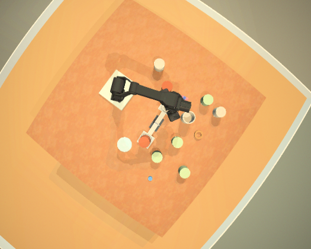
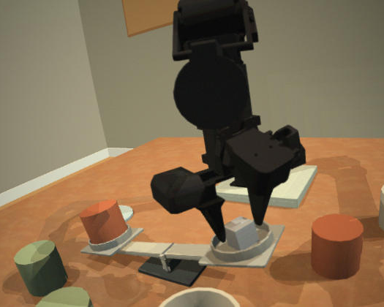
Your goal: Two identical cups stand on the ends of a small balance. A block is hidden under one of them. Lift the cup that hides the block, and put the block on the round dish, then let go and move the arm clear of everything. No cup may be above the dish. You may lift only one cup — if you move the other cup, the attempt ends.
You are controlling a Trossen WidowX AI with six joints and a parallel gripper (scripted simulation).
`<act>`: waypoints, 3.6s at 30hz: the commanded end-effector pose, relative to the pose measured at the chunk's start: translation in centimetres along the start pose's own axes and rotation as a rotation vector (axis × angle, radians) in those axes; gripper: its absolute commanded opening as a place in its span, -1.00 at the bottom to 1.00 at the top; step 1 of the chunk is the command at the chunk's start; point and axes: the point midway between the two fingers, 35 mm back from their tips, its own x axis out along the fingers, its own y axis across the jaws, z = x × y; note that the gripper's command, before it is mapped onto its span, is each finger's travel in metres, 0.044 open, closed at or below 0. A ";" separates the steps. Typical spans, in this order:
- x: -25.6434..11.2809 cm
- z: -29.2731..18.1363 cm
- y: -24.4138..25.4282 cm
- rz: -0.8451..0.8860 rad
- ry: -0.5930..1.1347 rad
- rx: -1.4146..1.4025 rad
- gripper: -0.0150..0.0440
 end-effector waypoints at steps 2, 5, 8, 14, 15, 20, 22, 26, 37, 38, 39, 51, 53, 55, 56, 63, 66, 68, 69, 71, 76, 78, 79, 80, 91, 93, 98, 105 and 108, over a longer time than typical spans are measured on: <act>0.9 -0.2 0.1 0.001 0.007 -0.004 0.39; 0.9 -0.2 0.1 0.001 0.007 -0.004 0.21; 0.9 -0.2 0.1 0.001 0.007 -0.004 0.01; 0.9 -0.2 0.1 0.001 0.007 -0.004 -0.12; 0.9 -0.2 0.1 0.001 0.007 -0.004 -0.21; -0.6 0.0 -0.1 0.001 0.007 -0.004 -0.49; -1.5 0.1 -0.1 0.001 0.007 -0.004 -0.49; -3.2 0.2 -0.2 0.001 0.007 -0.004 -0.49; -8.0 0.0 0.0 0.001 0.007 -0.004 -0.49; -8.3 -0.1 0.0 0.001 0.008 -0.004 -0.49; -8.5 -0.1 0.1 0.001 0.008 -0.004 -0.49; -7.6 -3.2 -3.6 -0.004 0.008 -0.002 -0.49; -7.3 -4.0 -4.4 -0.008 0.007 0.000 -0.49; -7.1 -4.8 -5.2 -0.012 0.005 0.002 -0.49; -7.0 -5.2 -5.6 -0.013 0.005 0.003 -0.49; -6.1 -8.4 -8.0 -0.024 0.004 0.008 -0.49; -5.7 -9.8 -8.9 -0.025 0.007 0.008 -0.49; -5.5 -10.8 -9.5 -0.026 0.008 0.008 -0.49; -5.4 -11.3 -9.7 -0.026 0.009 0.008 -0.49; -5.1 -12.4 -10.2 -0.026 0.010 0.008 -0.49; -4.5 -14.9 -11.3 -0.030 0.011 0.010 -0.49; -4.2 -16.0 -11.7 -0.031 0.012 0.010 -0.49; -4.1 -16.5 -11.9 -0.032 0.012 0.010 -0.49; -4.0 -17.1 -12.1 -0.033 0.012 0.011 -0.49; -3.0 -21.7 -13.2 -0.047 0.023 0.073 -0.49; -2.8 -22.8 -13.3 -0.046 0.026 0.068 -0.49; -2.2 -25.6 -13.4 -0.041 0.032 0.054 -0.49; -1.3 -29.5 -13.1 -0.033 0.039 0.034 -0.49; -0.9 -31.1 -12.8 -0.028 0.042 0.026 -0.49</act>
